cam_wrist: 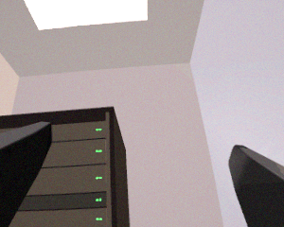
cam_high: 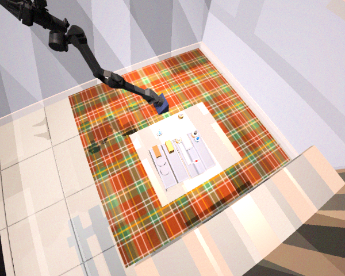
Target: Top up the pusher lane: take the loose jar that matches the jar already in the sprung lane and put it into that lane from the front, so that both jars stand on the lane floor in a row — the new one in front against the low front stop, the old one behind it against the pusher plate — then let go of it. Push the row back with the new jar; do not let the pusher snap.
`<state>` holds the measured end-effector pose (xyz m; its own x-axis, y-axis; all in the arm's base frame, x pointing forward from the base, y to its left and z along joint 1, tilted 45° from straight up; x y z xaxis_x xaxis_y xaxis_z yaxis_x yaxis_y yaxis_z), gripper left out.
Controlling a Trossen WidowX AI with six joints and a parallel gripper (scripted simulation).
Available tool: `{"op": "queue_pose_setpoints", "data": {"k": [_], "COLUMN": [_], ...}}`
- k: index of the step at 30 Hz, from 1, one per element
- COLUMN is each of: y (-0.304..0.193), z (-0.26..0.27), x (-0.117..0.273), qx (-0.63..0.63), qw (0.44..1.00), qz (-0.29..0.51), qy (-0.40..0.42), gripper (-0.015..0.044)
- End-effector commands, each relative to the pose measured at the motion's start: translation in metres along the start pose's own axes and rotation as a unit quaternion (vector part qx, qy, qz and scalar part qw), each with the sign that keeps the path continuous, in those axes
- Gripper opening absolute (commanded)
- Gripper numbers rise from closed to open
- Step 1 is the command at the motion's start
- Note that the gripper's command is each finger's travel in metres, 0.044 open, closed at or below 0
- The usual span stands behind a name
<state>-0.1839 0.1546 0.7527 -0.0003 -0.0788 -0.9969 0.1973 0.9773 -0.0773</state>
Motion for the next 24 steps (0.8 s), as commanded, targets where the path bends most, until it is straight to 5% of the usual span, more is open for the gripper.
{"op": "queue_pose_setpoints", "data": {"k": [1,13,24], "y": [0.002,0.120,0.263], "z": [-0.001,-0.045,-0.058], "x": [0.000,0.042,0.126], "qx": [0.002,0.178,0.351], "qw": [1.000,0.968,0.857], "qz": [-0.002,-0.128,-0.255], "qy": [-0.002,-0.119,-0.277], "gripper": [0.0426,0.0440,0.0440]}}
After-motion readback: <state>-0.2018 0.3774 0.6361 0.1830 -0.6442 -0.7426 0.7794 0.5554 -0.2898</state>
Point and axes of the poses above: the point midway between the two fingers, 35 mm back from their tips, its own x axis back along the fingers, its own z axis across the jaws, y = z × x, the point moved 1 cm from there along x, back along the fingers, and after that the axes turned 13 degrees about x, right-handed, at the moved point
